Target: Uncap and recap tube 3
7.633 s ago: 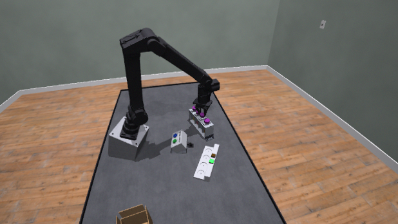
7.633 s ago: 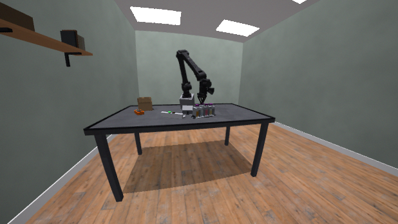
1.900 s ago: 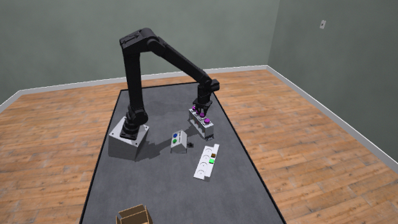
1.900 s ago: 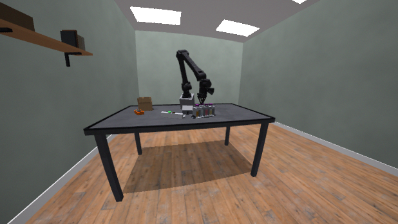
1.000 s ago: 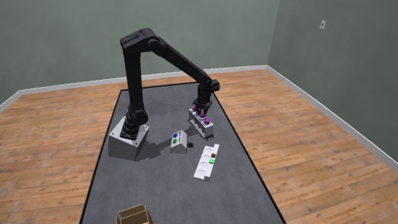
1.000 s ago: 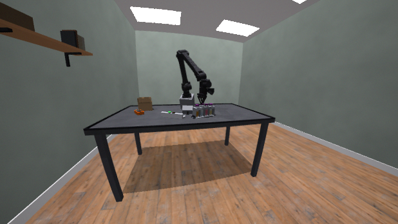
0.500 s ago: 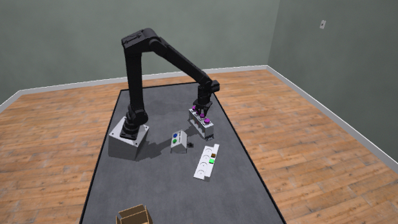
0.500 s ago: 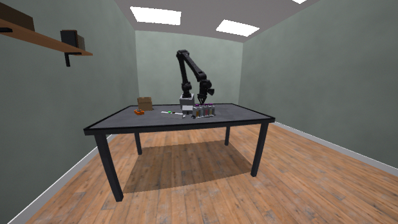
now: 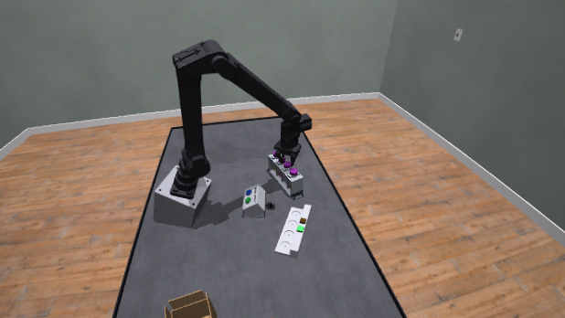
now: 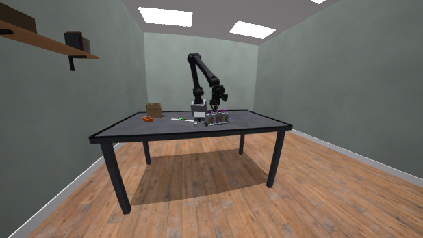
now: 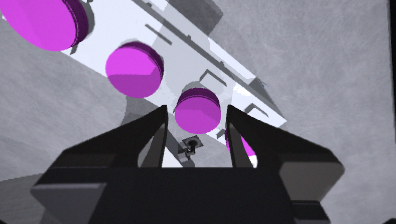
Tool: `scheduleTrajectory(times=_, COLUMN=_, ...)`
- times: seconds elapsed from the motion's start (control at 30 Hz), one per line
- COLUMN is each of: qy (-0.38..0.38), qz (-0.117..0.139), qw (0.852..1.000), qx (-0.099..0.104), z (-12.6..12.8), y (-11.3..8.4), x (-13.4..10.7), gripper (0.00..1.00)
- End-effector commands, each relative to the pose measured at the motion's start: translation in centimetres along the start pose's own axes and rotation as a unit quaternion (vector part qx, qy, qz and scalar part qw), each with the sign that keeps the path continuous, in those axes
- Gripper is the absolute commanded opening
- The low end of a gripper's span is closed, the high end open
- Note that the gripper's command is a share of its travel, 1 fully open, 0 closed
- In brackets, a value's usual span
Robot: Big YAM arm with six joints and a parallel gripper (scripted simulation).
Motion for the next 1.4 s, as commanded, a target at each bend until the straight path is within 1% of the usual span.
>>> scheduleTrajectory(times=0.0, qy=0.004, qz=-0.015, qw=1.0, qx=-0.005, z=-0.7, y=-0.7, x=0.9, gripper=0.49)
scheduleTrajectory(times=0.5, qy=0.004, qz=-0.015, qw=1.0, qx=-0.005, z=-0.7, y=-0.7, x=0.9, gripper=0.49)
scheduleTrajectory(times=0.53, qy=0.033, qz=-0.004, qw=0.999, qx=-0.001, z=-0.5, y=0.5, x=0.1, gripper=0.49)
scheduleTrajectory(times=0.57, qy=0.052, qz=-0.001, qw=0.999, qx=0.0, z=-0.4, y=0.8, x=0.0, gripper=0.49)
scheduleTrajectory(times=0.73, qy=0.142, qz=-0.001, qw=0.99, qx=-0.001, z=-0.4, y=1.0, x=-0.1, gripper=0.49)
scheduleTrajectory(times=0.93, qy=0.142, qz=0.0, qw=0.99, qx=0.0, z=-0.4, y=1.3, x=-0.1, gripper=0.49)
scheduleTrajectory(times=1.0, qy=0.143, qz=-0.005, qw=0.99, qx=-0.002, z=-0.5, y=1.0, x=0.0, gripper=0.49)
scheduleTrajectory(times=1.37, qy=0.138, qz=-0.01, qw=0.99, qx=-0.003, z=-0.7, y=0.7, x=-0.2, gripper=0.49)
Point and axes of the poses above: the point where the finger pads meet when closed, its own y axis out along the fingers, its own z axis across the jaws, x = y × z, the point moved 6 cm from there along -y, back along the fingers, and after that the axes turned 12 degrees about y, right-handed, at the moved point
